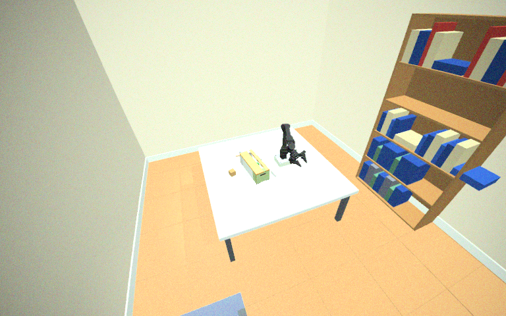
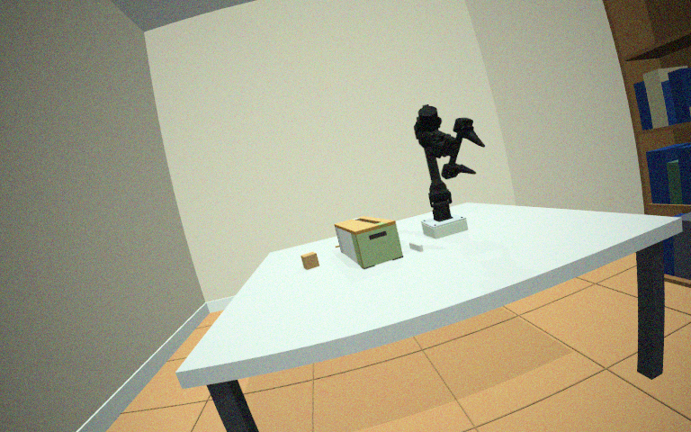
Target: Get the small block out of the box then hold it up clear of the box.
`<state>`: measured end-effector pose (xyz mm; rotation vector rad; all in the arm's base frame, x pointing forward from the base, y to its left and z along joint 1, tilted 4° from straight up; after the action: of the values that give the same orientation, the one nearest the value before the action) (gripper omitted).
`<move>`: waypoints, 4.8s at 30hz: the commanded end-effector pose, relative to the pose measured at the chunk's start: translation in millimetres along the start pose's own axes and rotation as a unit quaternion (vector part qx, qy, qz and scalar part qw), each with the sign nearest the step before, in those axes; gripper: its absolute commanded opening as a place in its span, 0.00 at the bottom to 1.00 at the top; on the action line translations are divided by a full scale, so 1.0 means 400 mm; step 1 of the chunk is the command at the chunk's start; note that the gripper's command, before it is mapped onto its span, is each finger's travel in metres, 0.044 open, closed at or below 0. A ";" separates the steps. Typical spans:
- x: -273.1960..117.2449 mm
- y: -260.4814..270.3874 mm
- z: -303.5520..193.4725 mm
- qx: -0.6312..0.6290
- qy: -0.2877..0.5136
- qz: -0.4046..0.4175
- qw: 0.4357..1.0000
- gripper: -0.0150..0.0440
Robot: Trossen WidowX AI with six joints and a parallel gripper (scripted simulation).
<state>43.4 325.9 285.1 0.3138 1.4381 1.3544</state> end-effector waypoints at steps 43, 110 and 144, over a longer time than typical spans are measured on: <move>-0.559 -0.627 0.066 -0.429 0.479 -0.381 0.664 0.93; -0.528 -0.805 -0.012 -0.431 0.479 -0.380 0.663 0.93; -0.560 -0.821 -0.035 -0.431 0.480 -0.380 0.663 0.93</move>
<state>267.2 43.8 121.4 -1.6818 1.2114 1.2905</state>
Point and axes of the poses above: the point midway between the two fingers, 35 mm back from their tips, its own x axis out along the fingers, its own y axis across the jaws, z = x × y, the point moved 5 cm from there along -x, back along the fingers, and after that the axes turned 12 degrees about -x, right-handed, at the moved point
